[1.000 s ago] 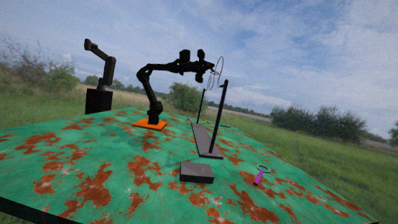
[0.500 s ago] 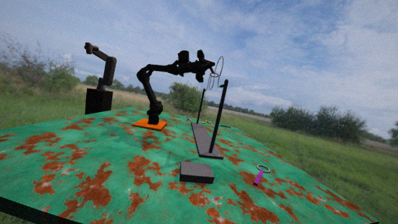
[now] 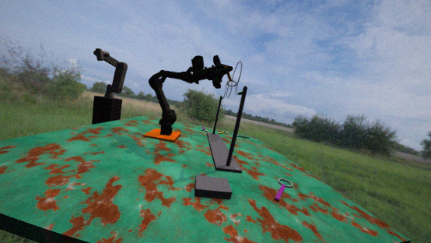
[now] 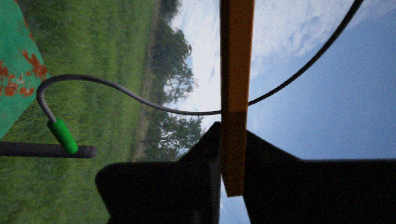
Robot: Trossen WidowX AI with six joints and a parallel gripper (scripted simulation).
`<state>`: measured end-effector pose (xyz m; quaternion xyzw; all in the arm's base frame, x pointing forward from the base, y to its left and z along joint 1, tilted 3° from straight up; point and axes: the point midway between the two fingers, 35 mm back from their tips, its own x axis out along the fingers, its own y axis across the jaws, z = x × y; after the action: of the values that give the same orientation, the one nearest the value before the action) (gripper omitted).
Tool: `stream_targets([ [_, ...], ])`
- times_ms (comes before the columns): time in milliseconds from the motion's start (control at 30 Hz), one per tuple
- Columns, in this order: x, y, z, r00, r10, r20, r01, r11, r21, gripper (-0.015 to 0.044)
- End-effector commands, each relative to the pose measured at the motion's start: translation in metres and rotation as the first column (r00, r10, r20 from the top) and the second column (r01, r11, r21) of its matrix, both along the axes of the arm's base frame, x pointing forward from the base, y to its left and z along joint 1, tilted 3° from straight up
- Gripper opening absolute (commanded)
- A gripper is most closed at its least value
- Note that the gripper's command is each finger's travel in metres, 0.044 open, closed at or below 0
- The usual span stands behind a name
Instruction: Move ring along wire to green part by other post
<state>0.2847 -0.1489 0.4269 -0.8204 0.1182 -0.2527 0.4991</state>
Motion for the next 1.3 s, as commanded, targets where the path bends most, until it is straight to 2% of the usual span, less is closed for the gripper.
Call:
stream_targets([
  [0,0.000,0.000,-0.001,1.000,0.002,-0.005,-0.002,0.999,-0.036,-0.0150],
  [267,0.000,-0.003,-0.004,1.000,0.002,-0.007,-0.002,0.997,-0.071,-0.0150],
  [600,-0.001,-0.011,-0.017,1.000,-0.001,-0.003,0.001,1.000,-0.019,-0.0150],
  [1267,-0.004,-0.027,-0.076,1.000,-0.017,0.018,0.009,0.937,0.348,-0.0150],
])
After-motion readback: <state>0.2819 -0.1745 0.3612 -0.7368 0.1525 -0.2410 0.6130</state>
